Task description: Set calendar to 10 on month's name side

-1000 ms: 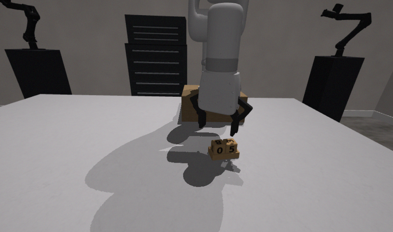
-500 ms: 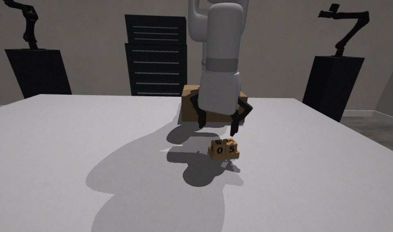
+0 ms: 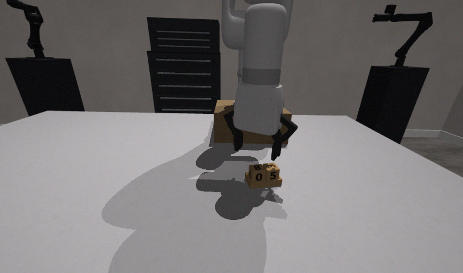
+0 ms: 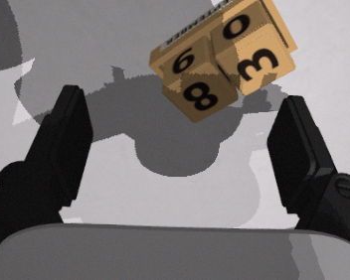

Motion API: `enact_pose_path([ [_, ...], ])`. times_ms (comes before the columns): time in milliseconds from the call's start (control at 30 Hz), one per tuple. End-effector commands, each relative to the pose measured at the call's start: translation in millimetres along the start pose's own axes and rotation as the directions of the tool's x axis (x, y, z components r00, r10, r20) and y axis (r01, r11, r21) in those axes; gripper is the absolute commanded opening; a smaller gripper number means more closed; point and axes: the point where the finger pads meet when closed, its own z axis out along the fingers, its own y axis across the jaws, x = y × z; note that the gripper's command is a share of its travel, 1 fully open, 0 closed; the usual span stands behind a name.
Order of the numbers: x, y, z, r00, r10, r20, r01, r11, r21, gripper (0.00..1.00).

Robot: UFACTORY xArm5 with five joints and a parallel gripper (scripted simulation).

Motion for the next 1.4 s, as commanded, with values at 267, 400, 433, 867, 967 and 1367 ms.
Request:
enact_pose_path([
  [267,-1,1,-0.8,1.0,0.0,0.003,0.0,1.0,-0.001,1.0],
  [400,-1,1,-0.8,1.0,0.0,0.003,0.0,1.0,-0.001,1.0],
  [433,-1,1,-0.8,1.0,0.0,0.003,0.0,1.0,-0.001,1.0],
  [867,0,4,-0.5,0.998,0.07,0.003,-0.07,0.998,-0.001,1.0],
  [967,0,8,-0.2,0.992,0.125,0.003,-0.125,0.992,-0.001,1.0],
  [1367,4,30,2.0,0.968,0.252,0.005,-0.252,0.968,0.002,1.0],
])
